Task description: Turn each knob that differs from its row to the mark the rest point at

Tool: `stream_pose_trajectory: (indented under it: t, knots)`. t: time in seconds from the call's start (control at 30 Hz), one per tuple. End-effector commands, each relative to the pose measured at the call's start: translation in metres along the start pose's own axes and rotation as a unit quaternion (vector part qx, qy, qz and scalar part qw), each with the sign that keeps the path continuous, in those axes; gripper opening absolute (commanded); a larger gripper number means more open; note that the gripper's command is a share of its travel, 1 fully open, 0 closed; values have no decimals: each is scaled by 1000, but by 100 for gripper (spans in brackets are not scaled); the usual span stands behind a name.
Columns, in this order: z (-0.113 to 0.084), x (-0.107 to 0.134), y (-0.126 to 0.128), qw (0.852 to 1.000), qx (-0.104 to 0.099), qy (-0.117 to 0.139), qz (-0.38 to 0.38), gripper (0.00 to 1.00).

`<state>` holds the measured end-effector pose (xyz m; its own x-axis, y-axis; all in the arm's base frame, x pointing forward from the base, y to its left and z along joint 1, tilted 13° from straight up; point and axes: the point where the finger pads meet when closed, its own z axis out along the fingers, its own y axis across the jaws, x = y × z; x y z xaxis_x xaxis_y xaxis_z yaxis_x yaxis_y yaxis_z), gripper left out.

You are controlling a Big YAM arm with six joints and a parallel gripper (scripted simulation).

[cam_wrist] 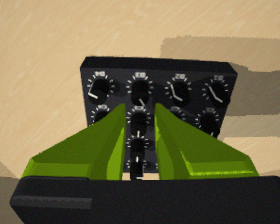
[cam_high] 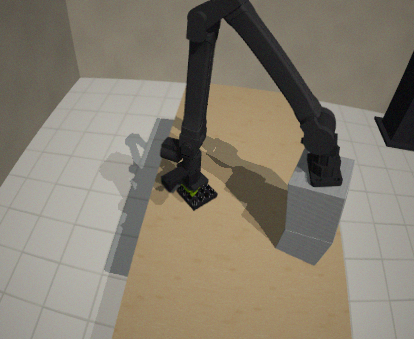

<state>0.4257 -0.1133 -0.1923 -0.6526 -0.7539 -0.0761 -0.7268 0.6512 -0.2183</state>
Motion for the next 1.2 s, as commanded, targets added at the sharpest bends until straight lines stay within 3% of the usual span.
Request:
stream_pose_trajectory:
  t: [0.0,0.43,1.17]
  knots:
    - [5,0,6,1000,-3,-1,-1,19]
    - [10,-3,-2,1000,3,-4,0,19]
    - [19,0,2,1000,-2,-1,0,19]
